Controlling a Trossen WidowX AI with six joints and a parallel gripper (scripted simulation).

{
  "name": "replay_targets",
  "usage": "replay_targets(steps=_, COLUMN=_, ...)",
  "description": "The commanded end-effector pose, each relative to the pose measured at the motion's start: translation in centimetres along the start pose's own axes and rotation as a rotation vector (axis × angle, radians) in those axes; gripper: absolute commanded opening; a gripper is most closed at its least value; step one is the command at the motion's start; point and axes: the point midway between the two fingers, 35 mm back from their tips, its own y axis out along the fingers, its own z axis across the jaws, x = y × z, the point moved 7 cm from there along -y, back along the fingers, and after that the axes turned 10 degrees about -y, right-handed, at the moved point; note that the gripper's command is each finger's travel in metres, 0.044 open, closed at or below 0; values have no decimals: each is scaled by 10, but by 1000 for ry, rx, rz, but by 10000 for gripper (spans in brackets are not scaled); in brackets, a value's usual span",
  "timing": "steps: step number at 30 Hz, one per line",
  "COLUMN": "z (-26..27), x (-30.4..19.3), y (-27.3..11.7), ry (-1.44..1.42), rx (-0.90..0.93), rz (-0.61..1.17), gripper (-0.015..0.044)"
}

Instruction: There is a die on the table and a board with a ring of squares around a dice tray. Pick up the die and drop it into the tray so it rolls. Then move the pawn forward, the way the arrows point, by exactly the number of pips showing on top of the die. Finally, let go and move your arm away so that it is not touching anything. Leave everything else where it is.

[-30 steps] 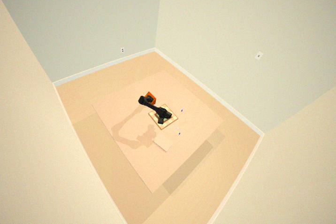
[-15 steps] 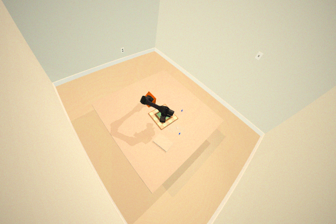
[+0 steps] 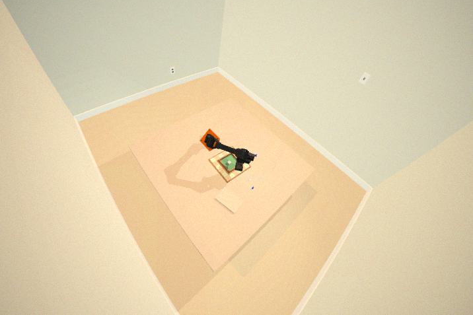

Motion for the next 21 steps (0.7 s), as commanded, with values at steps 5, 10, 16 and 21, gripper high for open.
replay_targets(steps=5, z=21, x=40, y=15, ry=3, rx=3, rz=-2, gripper=0)
replay_targets(steps=10, z=37, x=65, y=26, ry=2, rx=3, rz=-1, gripper=0)
replay_targets(steps=16, z=59, x=93, y=41, ry=1, rx=3, rz=1, gripper=0)
replay_targets(steps=21, z=68, x=103, y=48, ry=1, rx=3, rz=2, gripper=0)
